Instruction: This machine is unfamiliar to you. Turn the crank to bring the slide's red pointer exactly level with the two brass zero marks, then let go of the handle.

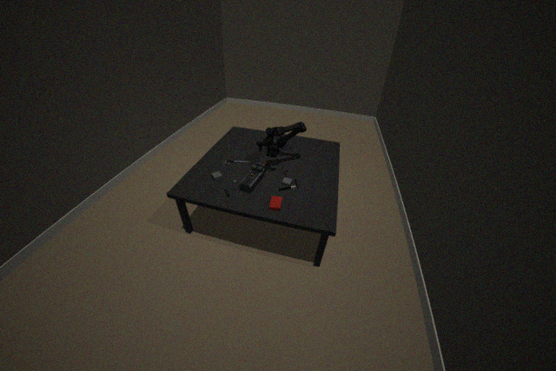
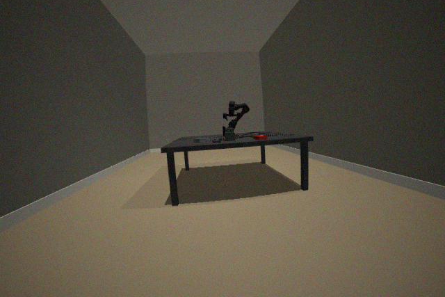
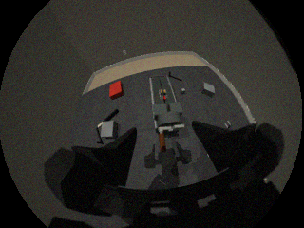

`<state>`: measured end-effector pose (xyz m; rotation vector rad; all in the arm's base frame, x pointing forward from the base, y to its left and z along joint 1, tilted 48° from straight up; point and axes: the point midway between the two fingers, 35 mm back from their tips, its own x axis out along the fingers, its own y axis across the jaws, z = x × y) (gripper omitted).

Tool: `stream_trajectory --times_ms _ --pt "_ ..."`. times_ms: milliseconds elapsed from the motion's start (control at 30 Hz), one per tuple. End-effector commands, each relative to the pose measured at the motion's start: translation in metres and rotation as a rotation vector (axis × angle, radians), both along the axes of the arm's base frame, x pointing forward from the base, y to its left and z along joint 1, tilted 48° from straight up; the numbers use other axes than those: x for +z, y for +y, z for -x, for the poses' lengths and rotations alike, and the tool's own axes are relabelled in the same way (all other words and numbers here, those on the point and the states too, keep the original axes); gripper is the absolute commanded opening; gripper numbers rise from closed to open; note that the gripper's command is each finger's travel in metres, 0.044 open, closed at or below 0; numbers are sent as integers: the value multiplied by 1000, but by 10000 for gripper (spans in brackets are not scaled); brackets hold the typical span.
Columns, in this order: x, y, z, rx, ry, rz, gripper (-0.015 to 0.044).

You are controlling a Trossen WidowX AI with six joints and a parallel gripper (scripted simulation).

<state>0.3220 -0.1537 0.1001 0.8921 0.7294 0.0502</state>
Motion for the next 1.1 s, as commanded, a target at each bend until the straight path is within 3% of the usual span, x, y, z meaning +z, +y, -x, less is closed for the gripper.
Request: stream_trajectory --times_ms 0,1067 --pt "-12 13 -1 2 9 -3 440" --pt "-57 62 -8 8 8 -7 440"
